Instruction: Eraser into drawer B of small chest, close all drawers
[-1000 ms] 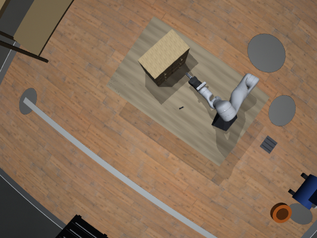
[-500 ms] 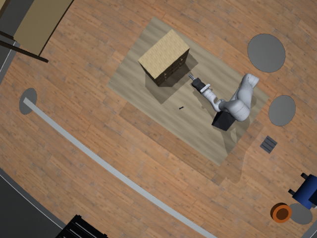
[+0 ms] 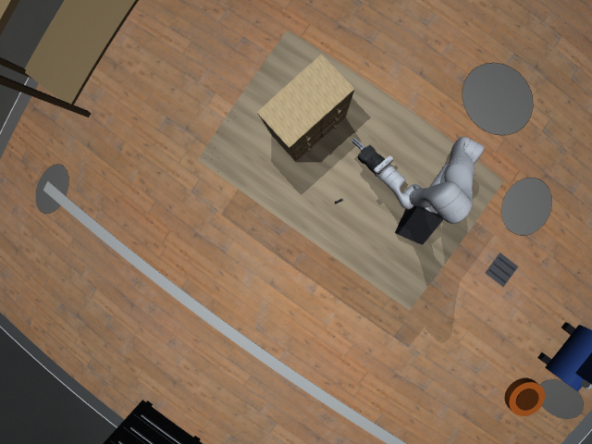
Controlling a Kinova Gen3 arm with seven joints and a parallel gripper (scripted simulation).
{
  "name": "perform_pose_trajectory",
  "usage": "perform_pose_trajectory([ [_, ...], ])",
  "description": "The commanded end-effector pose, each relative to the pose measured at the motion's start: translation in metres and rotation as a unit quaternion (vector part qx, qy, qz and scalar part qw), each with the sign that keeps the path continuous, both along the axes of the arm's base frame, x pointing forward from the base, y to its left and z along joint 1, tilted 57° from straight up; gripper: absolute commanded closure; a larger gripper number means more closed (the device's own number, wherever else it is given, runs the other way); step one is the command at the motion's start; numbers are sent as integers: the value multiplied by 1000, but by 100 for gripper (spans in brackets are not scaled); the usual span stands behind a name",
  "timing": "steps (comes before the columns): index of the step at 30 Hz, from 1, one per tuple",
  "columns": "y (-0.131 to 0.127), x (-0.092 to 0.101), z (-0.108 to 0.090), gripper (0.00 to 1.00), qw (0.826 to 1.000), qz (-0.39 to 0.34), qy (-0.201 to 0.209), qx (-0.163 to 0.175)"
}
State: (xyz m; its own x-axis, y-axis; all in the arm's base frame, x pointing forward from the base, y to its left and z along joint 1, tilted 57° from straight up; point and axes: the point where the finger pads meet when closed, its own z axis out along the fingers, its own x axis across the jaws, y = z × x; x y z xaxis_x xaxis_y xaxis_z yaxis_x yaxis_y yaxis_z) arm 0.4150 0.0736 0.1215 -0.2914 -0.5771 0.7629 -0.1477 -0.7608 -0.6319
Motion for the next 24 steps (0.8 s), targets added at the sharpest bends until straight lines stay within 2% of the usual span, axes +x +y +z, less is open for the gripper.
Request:
perform_pose_trajectory([
  [1, 1, -3, 1, 100, 1000, -11, 9, 5],
  [12, 9, -10, 2, 100, 998, -50, 39, 22],
  [24, 22, -24, 7, 100, 986, -127, 97, 51],
])
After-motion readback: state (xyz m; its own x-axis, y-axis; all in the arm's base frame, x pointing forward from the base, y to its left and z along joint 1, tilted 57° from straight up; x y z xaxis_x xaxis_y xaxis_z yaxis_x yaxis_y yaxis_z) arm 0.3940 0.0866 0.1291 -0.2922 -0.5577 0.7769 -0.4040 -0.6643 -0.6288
